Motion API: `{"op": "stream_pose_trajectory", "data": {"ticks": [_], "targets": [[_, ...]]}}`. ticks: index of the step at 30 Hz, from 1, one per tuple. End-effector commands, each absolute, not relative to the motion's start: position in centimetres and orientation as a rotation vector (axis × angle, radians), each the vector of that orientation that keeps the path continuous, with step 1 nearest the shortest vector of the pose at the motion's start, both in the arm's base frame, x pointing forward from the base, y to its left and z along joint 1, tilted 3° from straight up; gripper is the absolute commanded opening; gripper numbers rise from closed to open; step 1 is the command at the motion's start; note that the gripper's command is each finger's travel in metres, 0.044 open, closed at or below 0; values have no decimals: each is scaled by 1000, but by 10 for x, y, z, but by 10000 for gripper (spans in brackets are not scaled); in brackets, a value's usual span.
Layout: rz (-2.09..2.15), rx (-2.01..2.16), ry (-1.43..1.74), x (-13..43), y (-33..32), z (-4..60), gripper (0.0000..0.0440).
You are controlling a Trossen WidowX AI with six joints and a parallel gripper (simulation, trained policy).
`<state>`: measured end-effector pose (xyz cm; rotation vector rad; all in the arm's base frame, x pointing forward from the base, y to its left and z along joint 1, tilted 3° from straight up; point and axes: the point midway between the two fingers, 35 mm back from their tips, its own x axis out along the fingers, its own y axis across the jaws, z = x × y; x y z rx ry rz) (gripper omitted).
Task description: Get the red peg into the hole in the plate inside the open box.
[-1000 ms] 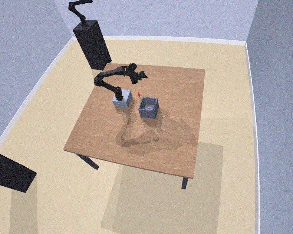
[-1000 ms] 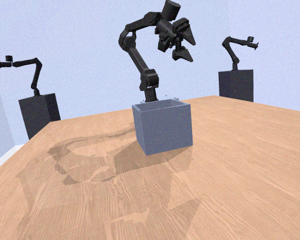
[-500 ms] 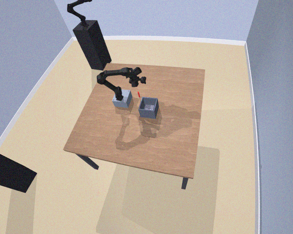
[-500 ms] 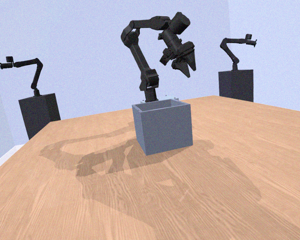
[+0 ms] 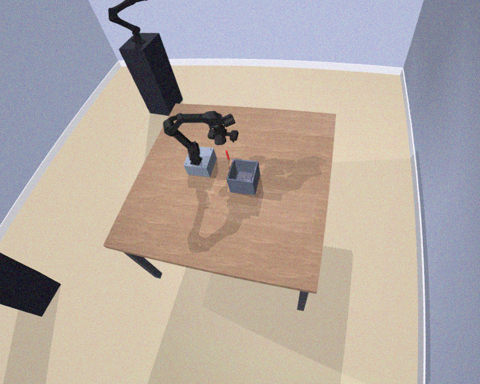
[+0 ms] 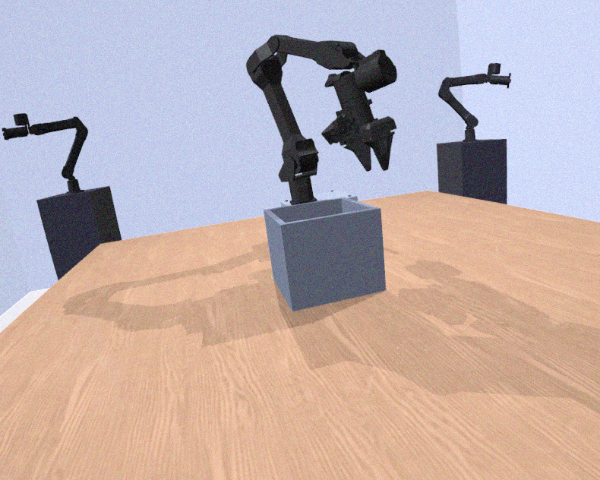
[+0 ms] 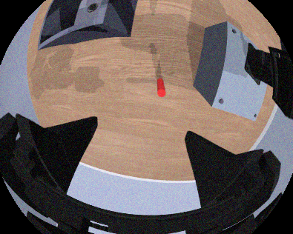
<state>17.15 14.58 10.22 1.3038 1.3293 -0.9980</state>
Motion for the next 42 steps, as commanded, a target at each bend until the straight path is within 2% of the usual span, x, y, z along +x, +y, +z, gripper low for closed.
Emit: {"op": "stream_pose_trajectory", "data": {"ticks": [1,23,42], "targets": [[-1032,1225,1359,162,144,93,440],[-1104,891,1397,140,133,48,440],[-1101,816,1354,141,127,-12,420]]}}
